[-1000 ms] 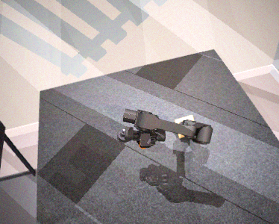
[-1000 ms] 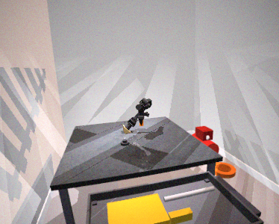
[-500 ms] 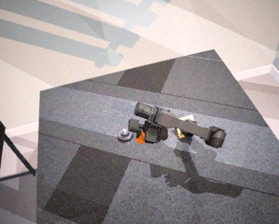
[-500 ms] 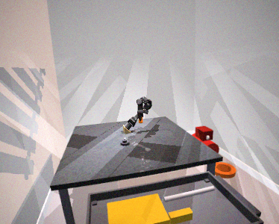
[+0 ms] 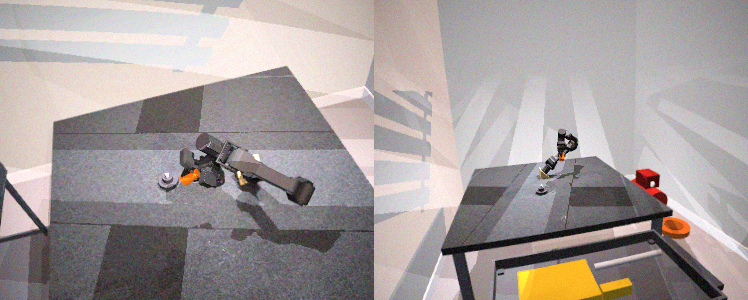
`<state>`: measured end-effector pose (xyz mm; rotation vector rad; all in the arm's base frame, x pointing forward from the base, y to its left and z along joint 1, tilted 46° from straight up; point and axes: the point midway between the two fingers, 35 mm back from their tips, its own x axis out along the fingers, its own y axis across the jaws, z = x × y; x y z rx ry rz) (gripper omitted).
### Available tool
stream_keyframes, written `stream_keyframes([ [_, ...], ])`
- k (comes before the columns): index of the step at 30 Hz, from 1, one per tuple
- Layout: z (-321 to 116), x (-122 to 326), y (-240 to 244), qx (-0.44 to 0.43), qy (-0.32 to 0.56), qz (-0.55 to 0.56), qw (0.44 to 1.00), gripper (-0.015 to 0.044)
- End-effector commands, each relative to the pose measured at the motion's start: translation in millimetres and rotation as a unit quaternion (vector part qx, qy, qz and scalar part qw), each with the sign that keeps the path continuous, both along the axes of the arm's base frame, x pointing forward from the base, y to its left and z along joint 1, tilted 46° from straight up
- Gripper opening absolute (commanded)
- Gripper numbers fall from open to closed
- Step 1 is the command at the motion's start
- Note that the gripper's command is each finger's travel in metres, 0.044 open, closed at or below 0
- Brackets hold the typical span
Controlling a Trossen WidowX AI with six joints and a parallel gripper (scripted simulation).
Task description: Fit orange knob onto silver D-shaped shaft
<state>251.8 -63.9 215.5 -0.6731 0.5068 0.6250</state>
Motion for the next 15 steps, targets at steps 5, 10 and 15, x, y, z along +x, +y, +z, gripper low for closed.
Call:
stream_keyframes([
  [5,10,-1,-13,-0.017,-0.059,-0.056,0.996,0.0],
  [10,12,-2,-17,-0.023,-0.078,-0.074,0.994,0.0],
  [15,12,-2,-17,-0.025,-0.082,-0.078,0.993,0.0],
])
